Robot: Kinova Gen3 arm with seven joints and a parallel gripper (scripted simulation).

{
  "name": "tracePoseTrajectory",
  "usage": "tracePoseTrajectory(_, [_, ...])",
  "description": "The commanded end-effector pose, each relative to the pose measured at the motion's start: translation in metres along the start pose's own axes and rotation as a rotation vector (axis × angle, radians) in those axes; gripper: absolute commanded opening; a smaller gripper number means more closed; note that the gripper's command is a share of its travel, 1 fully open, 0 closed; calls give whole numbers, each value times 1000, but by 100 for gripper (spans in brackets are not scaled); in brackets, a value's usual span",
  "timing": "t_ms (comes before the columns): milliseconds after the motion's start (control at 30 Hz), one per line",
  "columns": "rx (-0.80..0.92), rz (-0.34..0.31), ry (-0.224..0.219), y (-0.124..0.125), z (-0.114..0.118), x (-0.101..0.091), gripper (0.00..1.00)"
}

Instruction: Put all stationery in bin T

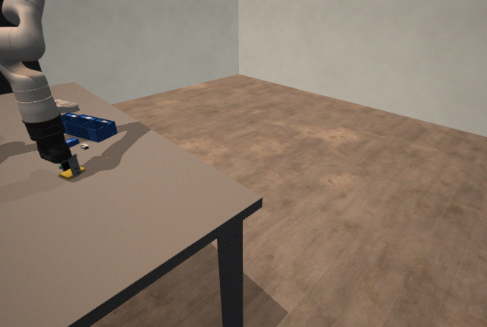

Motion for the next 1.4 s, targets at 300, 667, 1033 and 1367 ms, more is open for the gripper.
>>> tracePoseTrajectory(300, [-1, -1, -1, 0, 1, 1, 70])
tracePoseTrajectory(667, [-1, -1, -1, 0, 1, 1, 70])
tracePoseTrajectory(1033, [5, 2, 1, 0, 0, -35, 70])
tracePoseTrajectory(1367, [4, 2, 0, 0, 1, -62, 70])
Point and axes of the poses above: the point where the finger pads meet when closed, its own x axis out along the fingers, its own z axis across the jaws, y = z × x, the point moved 8 cm from there along -x, back along the fingers
